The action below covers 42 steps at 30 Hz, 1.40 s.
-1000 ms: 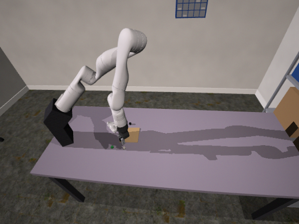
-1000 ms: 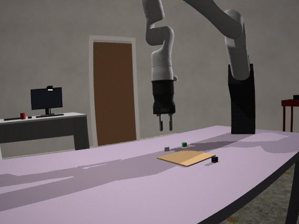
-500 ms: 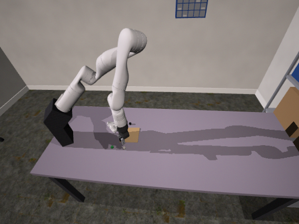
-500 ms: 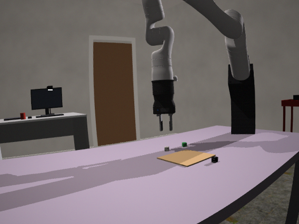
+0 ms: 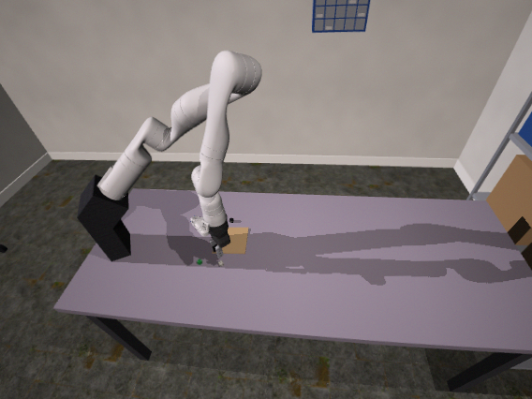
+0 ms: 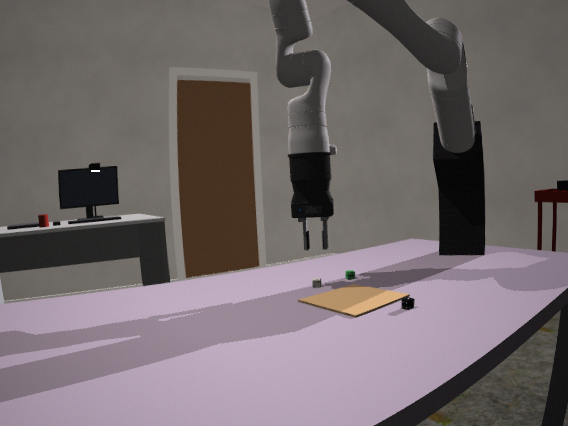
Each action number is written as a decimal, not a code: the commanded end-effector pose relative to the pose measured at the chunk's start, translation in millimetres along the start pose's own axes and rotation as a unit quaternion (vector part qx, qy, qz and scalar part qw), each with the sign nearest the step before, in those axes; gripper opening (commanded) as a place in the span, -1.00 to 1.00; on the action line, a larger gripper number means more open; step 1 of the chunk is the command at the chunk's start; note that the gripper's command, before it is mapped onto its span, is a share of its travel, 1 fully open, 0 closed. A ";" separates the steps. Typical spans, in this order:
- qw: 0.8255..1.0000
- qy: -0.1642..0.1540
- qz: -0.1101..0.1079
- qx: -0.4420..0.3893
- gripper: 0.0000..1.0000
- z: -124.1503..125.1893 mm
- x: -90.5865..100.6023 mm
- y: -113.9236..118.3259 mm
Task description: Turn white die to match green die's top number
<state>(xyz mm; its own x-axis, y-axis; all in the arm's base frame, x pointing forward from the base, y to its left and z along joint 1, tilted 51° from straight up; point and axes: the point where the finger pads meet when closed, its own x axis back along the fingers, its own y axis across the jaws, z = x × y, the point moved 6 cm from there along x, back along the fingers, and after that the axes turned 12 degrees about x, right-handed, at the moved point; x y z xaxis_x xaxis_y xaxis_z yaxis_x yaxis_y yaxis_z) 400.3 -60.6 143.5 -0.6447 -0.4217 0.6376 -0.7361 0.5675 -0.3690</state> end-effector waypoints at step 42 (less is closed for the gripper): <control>1.000 -0.001 0.003 0.002 0.27 -0.5 -50.4 -1.2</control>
<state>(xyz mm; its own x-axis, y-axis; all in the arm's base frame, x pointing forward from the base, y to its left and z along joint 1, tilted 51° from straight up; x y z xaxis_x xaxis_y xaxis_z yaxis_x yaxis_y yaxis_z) 430.7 -41.2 113.9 -0.6476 -0.4191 0.6364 -0.7338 0.5681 -0.3726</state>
